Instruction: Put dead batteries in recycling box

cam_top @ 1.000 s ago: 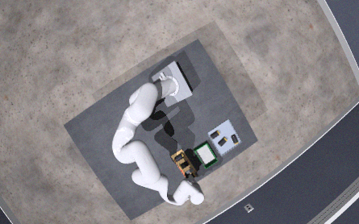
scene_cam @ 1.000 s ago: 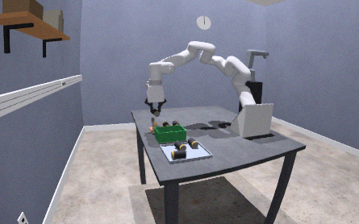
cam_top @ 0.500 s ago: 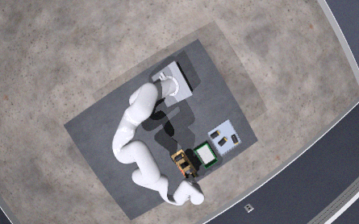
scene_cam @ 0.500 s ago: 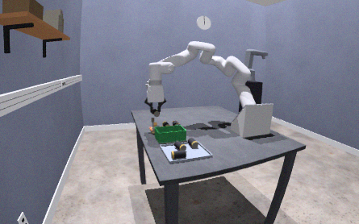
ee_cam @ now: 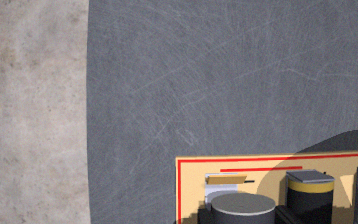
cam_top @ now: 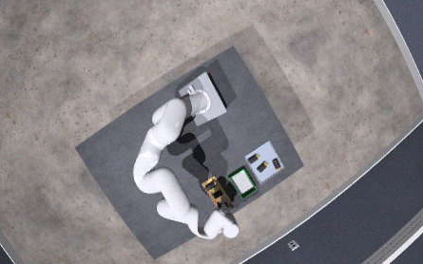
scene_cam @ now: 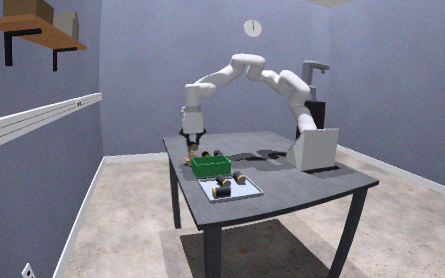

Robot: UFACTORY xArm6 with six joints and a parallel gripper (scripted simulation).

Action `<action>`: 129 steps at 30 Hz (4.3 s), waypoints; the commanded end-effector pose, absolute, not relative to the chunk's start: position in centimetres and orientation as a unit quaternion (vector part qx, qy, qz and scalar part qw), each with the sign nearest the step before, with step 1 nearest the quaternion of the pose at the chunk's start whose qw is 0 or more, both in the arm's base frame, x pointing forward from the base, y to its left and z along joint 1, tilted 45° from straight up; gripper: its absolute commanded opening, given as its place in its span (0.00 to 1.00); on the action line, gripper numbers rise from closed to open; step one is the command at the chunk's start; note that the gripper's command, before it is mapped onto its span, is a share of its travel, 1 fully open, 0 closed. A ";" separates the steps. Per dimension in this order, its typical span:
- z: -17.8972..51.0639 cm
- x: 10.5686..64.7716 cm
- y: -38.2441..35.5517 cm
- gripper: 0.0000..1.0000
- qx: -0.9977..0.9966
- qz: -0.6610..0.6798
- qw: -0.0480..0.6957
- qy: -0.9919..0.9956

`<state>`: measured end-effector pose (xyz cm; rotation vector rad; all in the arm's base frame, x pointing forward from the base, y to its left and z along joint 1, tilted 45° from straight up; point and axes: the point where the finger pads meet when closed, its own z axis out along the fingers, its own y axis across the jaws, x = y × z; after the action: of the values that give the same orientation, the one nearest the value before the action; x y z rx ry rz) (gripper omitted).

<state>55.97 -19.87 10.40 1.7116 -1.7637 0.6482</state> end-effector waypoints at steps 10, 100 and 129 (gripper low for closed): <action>9.1 56.1 -21.3 0.28 0.644 0.246 0.294 -0.663; 9.2 56.1 -21.2 0.51 0.644 0.246 0.294 -0.663; 14.1 56.6 -16.3 0.51 0.644 0.246 0.294 -0.663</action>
<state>56.45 -16.43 13.89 1.7120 -1.7638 0.6505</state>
